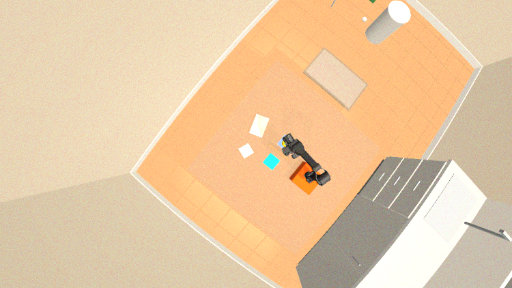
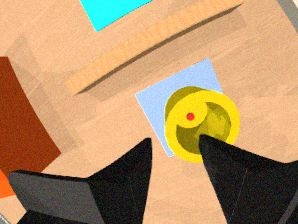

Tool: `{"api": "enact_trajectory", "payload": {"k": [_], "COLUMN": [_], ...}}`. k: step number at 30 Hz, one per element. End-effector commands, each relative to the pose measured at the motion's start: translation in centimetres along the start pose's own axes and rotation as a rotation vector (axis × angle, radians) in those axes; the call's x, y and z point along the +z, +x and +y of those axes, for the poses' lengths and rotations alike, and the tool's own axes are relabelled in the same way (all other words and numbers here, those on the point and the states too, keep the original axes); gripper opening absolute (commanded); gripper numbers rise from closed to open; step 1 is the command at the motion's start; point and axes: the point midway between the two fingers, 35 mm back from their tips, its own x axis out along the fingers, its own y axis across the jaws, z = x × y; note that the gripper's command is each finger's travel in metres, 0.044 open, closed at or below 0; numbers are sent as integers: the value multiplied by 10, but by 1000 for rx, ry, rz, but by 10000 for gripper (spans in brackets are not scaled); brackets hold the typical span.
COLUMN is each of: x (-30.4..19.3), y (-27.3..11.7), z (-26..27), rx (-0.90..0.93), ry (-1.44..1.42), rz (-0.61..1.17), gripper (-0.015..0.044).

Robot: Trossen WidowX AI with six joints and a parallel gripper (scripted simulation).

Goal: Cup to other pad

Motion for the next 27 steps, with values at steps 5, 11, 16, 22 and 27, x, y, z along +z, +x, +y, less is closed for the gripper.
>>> {"api": "enact_trajectory", "payload": {"k": [5, 11, 16, 22, 27], "x": [-1, 0, 0, 0, 0], "y": [13, 23, 31, 41, 49], "z": [0, -1, -1, 0, 0], "rx": [6, 6, 6, 6, 6], "ry": [-7, -7, -7, -7, -7], "rz": [5, 5, 5, 5, 5], "gripper": [167, 167, 167, 167, 167]}}
